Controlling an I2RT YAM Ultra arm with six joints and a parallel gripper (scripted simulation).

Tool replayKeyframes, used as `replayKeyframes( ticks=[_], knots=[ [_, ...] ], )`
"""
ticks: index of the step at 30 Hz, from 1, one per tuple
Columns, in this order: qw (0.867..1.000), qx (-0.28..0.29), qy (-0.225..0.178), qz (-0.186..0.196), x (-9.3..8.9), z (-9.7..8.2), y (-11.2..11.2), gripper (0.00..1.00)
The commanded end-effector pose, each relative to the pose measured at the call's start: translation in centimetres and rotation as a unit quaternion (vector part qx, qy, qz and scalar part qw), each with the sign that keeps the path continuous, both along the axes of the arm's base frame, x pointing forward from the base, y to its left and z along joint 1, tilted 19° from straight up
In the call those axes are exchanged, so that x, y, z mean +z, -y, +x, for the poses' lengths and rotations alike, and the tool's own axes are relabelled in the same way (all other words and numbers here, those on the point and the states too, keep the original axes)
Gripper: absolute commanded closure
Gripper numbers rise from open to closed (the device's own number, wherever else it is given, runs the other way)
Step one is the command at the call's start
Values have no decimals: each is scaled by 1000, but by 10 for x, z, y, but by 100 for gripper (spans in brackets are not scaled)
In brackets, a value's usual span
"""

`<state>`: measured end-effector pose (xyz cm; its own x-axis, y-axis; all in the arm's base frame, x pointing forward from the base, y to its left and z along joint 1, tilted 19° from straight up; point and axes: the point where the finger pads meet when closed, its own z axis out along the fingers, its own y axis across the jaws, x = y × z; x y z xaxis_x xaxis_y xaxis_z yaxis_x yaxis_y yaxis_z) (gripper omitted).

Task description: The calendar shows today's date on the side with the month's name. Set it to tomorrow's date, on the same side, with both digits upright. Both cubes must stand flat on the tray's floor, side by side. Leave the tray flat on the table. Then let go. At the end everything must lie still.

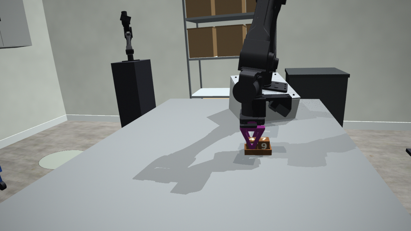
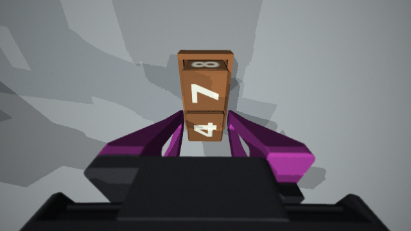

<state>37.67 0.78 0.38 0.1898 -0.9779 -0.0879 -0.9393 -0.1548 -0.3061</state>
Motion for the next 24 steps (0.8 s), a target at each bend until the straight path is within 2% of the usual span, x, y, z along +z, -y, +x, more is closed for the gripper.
replayKeyframes(
  ticks=[1, 5, 6, 24],
  knots=[
    [1000, 0, 5, 0, 3, 2, 0, 53],
    [1000, 0, 5, 0, 3, 2, 0, 53],
    [1000, 0, 5, 0, 3, 2, 0, 73],
    [1000, 0, 5, 0, 3, 2, 0, 73]
  ],
)
